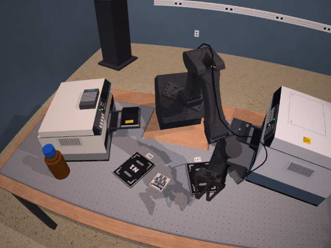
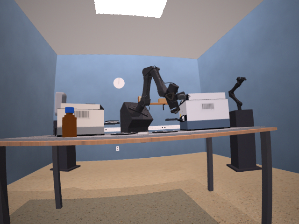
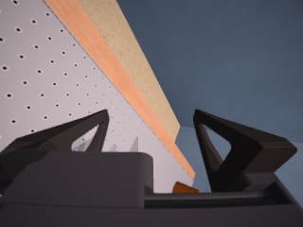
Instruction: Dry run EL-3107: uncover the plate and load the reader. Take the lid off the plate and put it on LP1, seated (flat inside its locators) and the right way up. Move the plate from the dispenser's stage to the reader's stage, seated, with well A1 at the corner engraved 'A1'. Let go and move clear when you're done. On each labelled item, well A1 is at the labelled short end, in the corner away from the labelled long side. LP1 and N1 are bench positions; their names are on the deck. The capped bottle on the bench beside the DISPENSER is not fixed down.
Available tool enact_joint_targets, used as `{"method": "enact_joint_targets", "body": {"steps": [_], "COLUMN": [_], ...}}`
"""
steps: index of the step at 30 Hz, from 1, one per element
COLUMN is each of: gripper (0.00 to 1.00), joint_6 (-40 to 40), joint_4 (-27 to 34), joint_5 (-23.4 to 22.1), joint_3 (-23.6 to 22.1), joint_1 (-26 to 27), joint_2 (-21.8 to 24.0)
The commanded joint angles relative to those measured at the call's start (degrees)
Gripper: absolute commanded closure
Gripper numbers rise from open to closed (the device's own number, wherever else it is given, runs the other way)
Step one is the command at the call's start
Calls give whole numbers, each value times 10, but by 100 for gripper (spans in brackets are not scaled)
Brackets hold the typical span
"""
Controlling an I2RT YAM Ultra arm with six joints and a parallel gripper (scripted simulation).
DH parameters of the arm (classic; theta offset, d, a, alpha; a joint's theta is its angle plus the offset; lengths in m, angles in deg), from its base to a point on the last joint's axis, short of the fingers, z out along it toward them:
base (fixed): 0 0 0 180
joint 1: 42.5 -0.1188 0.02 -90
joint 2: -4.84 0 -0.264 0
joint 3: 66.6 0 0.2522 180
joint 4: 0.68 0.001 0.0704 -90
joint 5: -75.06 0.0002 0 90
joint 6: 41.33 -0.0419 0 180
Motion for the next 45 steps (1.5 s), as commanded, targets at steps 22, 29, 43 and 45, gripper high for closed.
{"method": "enact_joint_targets", "body": {"steps": [22, 29, 43, 45], "gripper": [0, 0, 0, 0], "joint_6": [0, -30, -44, -44], "joint_4": [-2, 55, 130, 120], "joint_5": [0, -12, -46, -63], "joint_3": [2, 26, 58, 54], "joint_1": [0, -10, 68, 84], "joint_2": [3, -22, -66, -68]}}
